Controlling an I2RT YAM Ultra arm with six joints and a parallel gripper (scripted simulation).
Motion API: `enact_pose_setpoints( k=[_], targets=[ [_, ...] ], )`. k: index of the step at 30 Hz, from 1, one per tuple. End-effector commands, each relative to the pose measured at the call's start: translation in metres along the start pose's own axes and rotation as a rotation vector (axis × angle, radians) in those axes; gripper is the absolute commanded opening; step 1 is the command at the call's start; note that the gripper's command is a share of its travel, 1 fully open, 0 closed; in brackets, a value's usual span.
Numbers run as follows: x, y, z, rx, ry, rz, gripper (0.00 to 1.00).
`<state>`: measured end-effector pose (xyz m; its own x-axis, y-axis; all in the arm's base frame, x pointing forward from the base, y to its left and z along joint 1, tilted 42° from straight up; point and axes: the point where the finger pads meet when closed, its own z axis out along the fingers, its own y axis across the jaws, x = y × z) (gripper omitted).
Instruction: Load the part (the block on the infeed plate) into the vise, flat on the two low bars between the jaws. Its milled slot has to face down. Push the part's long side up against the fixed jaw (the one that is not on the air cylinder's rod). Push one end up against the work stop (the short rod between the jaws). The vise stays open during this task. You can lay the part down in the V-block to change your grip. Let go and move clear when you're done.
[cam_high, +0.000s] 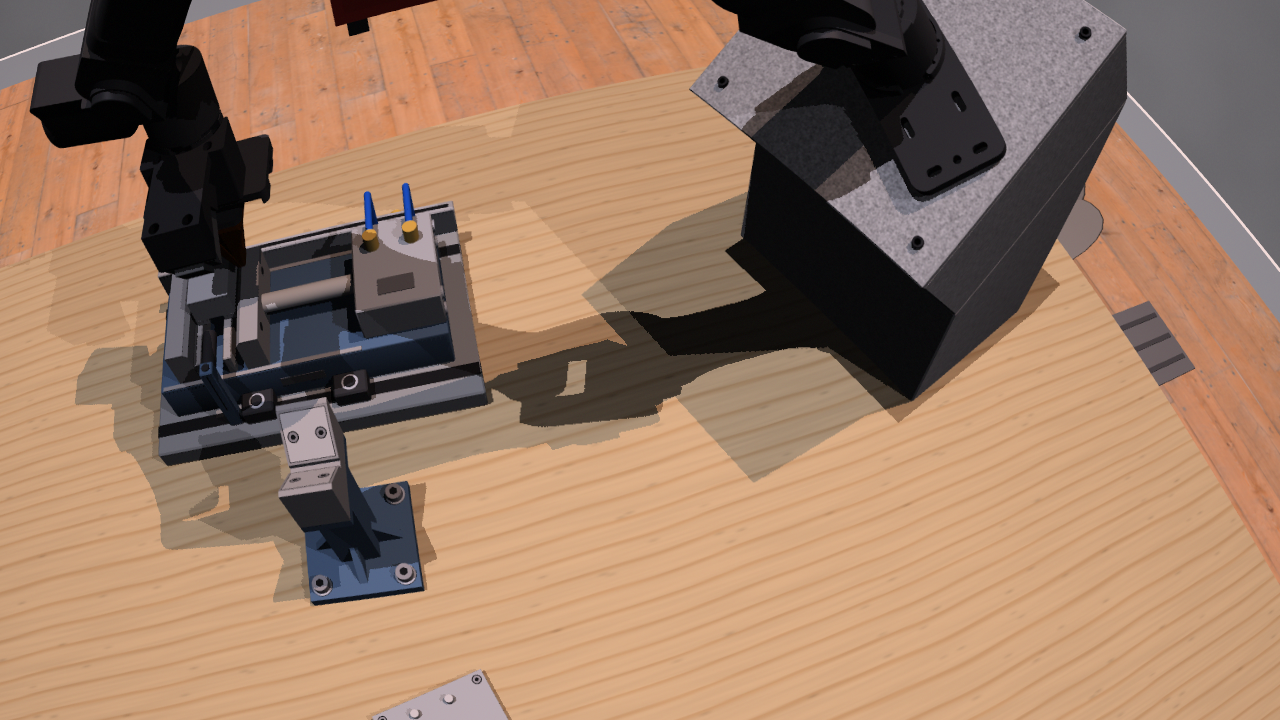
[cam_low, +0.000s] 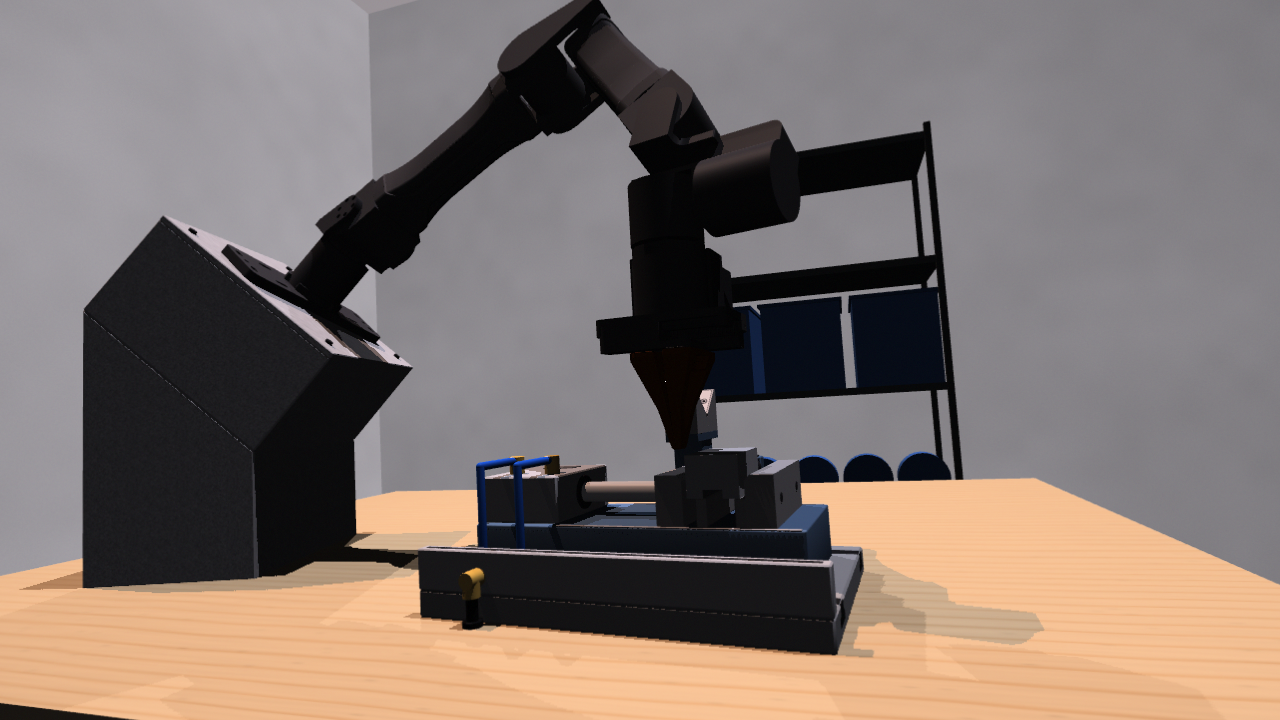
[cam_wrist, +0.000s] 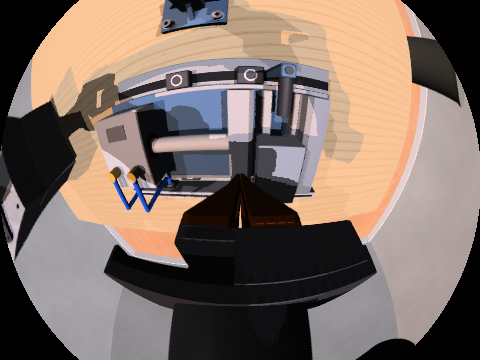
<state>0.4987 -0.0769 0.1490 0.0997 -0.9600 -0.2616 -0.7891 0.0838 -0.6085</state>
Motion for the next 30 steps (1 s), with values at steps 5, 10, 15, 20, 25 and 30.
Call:
enact_pose_setpoints(
  k=[5, 10, 15, 20, 25, 30],
  targets=[
    [-0.0012, -0.0126, -0.0126, 0.039, 0.009, -0.008, 0.00],
    [-0.0012, -0.0128, -0.0127, 0.039, 0.009, -0.009, 0.00],
    [-0.0010, -0.0136, -0.0110, 0.033, 0.008, -0.006, 0.00],
    [-0.0004, -0.0096, -0.0063, 0.016, 0.004, 0.001, 0.00],
    [0.0025, -0.0092, -0.0069, 0.016, 0.006, 0.006, 0.00],
    [0.0025, -0.0092, -0.0069, 0.017, 0.006, 0.006, 0.00]
  ],
)
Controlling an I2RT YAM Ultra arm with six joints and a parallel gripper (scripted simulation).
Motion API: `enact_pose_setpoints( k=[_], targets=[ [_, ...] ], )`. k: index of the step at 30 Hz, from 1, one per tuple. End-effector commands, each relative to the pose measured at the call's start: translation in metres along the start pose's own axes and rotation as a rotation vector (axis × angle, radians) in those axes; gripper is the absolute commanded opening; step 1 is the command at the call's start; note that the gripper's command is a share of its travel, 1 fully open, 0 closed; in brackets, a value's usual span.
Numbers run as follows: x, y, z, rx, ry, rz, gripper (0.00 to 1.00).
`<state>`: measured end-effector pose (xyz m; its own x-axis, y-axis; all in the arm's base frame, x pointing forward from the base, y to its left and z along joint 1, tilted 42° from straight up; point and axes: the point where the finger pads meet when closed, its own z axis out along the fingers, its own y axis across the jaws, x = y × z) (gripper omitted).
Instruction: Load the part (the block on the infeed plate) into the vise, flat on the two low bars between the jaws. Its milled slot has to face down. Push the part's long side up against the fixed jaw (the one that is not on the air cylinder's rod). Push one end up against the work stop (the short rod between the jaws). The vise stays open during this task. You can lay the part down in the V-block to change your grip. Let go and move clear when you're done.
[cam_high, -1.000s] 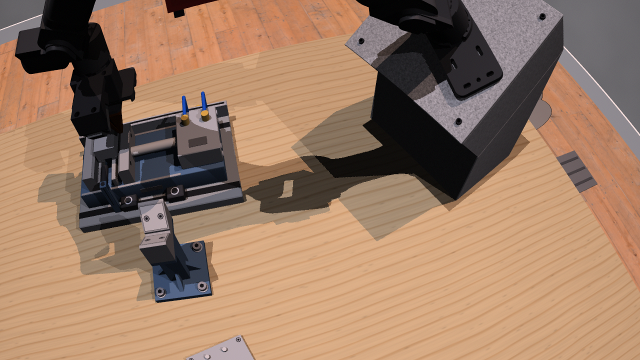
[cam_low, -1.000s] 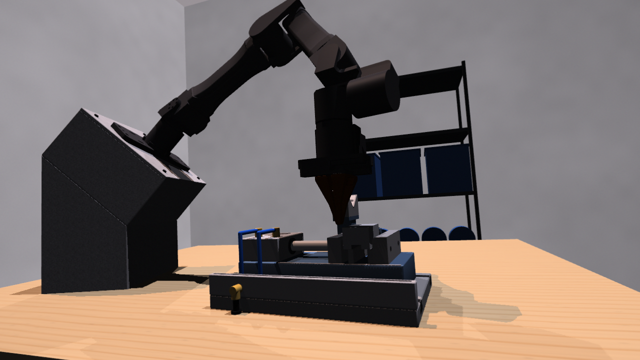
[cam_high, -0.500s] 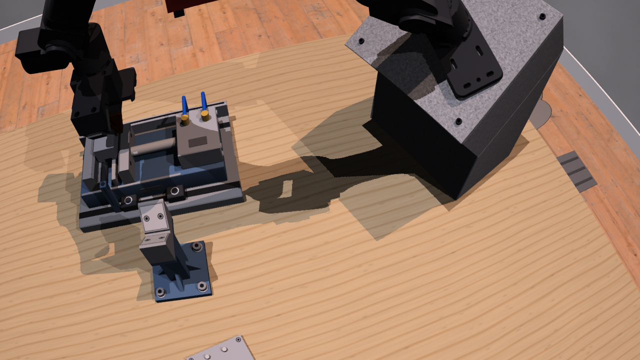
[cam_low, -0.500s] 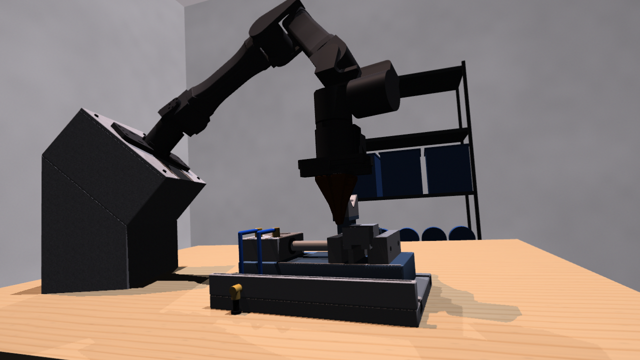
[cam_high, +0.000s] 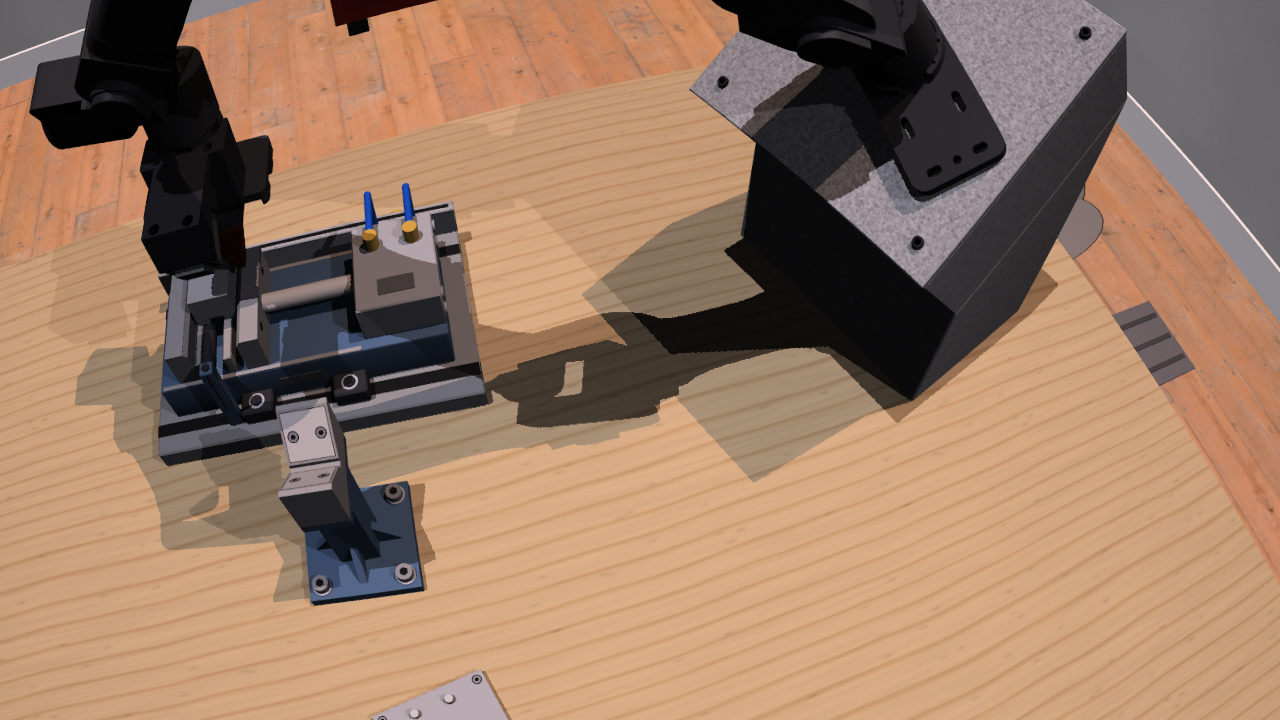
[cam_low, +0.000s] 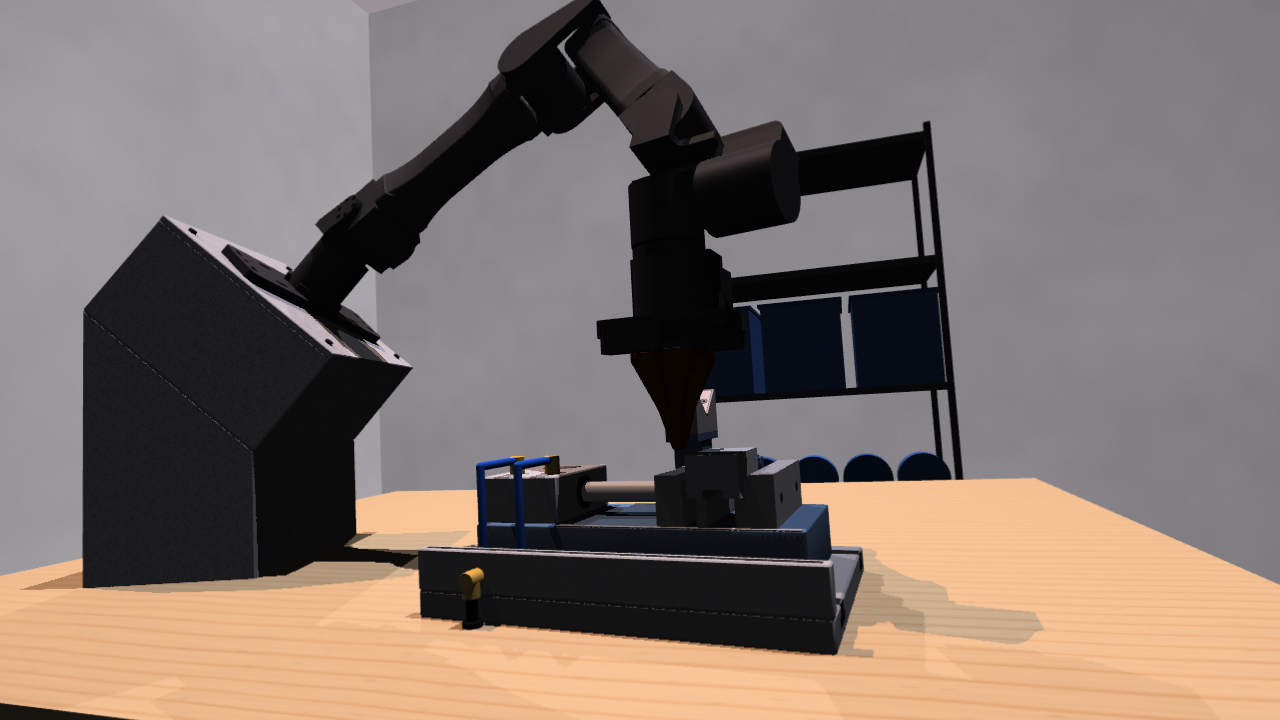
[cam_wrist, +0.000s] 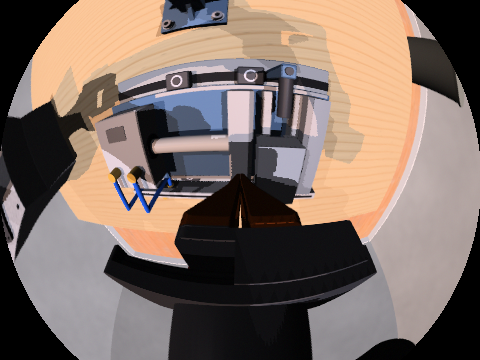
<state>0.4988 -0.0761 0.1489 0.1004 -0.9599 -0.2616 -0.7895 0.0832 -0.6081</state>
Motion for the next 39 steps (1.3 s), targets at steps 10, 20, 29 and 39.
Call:
enact_pose_setpoints(
  k=[10, 20, 29, 39],
  targets=[
    [0.0032, -0.0092, -0.0073, 0.017, 0.007, 0.006, 0.00],
    [0.0032, -0.0092, -0.0073, 0.017, 0.007, 0.006, 0.00],
    [0.0033, -0.0091, -0.0071, 0.017, 0.007, 0.006, 0.00],
    [0.0045, -0.0103, -0.0077, 0.018, 0.007, 0.006, 0.00]
  ],
)
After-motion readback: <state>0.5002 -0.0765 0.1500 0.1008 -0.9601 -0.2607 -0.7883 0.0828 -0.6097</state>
